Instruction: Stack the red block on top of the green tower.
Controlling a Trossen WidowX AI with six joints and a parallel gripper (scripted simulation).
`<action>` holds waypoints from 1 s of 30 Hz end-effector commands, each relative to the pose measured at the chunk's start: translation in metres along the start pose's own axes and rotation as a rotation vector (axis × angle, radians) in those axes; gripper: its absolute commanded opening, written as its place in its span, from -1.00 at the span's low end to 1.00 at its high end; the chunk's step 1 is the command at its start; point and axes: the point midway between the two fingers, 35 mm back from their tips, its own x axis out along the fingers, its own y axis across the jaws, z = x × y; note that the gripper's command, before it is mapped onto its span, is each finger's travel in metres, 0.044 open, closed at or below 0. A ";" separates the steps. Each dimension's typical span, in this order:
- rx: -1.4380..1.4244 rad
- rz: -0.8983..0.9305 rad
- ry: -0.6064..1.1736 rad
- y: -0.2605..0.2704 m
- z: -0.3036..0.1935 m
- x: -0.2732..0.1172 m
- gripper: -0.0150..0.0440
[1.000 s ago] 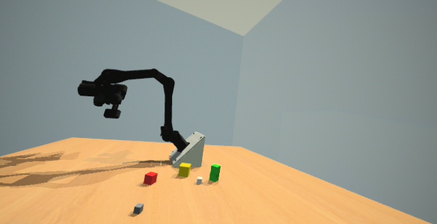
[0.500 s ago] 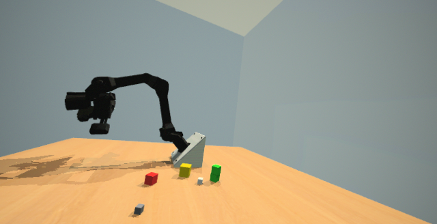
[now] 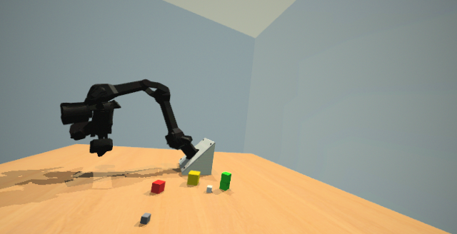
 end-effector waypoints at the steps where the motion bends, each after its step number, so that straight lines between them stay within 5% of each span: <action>1: -0.046 0.065 -0.029 0.030 0.001 -0.007 1.00; 30: -0.379 0.442 -0.221 0.204 -0.069 -0.110 1.00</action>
